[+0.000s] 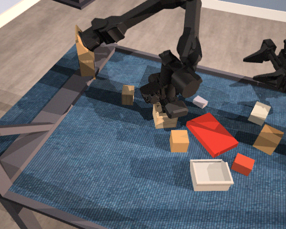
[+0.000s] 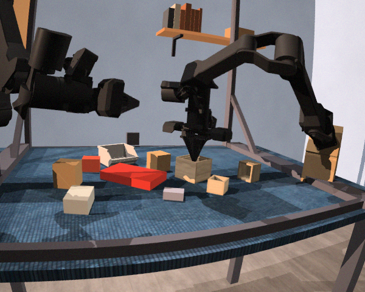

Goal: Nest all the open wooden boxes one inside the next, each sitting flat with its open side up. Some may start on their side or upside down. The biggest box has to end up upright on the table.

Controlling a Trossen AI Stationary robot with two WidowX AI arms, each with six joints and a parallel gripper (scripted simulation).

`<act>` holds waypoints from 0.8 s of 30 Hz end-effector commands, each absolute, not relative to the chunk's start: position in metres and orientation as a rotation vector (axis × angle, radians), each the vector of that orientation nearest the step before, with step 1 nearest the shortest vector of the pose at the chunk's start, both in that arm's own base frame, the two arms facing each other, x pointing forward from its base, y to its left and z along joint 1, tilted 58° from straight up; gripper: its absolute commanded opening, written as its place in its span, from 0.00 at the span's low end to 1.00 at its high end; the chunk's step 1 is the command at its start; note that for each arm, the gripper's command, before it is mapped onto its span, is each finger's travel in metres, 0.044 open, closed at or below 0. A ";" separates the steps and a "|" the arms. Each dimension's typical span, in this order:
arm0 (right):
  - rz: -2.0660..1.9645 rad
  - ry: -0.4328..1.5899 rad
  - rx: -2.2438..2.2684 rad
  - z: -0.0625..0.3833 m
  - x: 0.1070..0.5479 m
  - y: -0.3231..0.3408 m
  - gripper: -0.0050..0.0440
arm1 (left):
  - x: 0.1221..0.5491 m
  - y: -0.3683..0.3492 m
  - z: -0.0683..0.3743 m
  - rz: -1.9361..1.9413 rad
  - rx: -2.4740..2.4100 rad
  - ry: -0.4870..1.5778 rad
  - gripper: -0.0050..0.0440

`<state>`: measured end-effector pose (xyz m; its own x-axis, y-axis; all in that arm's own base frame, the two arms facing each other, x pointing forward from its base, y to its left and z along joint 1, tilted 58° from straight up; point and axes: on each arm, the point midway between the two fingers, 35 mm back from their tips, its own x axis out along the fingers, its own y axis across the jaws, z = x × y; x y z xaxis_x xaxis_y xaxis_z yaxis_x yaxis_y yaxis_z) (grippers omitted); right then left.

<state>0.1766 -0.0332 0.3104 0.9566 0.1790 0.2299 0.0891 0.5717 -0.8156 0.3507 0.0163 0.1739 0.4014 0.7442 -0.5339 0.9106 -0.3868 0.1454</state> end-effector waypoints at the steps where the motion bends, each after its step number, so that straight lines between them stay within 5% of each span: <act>1: 0.055 -0.302 -0.961 0.310 0.176 -0.033 0.92 | 0.350 0.008 0.185 -0.401 2.115 1.410 0.10; 24: 0.055 -0.302 -0.961 0.310 0.176 -0.033 0.92 | 0.339 -0.013 0.199 0.057 1.581 1.311 0.00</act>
